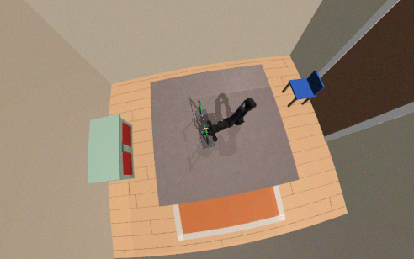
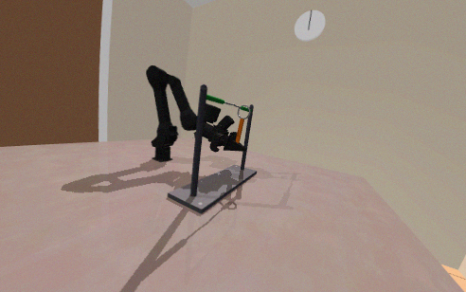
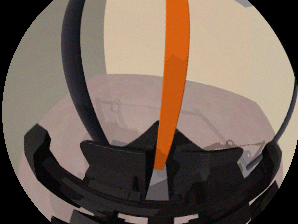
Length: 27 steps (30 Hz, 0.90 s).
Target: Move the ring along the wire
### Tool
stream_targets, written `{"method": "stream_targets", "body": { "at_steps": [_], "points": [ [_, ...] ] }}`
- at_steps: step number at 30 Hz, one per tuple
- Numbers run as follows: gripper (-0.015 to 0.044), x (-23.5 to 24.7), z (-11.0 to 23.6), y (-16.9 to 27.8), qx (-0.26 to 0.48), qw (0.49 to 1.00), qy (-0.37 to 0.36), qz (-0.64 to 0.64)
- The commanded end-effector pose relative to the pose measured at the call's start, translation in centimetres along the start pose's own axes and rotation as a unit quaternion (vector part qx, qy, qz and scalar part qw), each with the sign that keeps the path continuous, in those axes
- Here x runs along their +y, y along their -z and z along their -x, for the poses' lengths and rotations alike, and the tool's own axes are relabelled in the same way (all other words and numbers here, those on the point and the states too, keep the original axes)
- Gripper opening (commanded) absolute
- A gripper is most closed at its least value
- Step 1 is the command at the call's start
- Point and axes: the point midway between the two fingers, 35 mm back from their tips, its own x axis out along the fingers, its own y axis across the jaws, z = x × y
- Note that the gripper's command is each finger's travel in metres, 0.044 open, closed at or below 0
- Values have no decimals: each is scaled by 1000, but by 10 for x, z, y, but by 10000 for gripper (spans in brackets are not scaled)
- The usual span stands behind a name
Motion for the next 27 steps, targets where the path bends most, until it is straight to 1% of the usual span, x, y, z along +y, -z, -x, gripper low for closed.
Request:
{"method": "stream_targets", "body": {
  "at_steps": [1, 22, 27],
  "points": [
    [-150, -1, 1, 4, 3, 1000, 3, -2],
    [-150, -1, 1, 4, 3, 1000, 3, -2],
    [-19, 0, 0, 3, 2, 1000, 0, 0]
  ]
}}
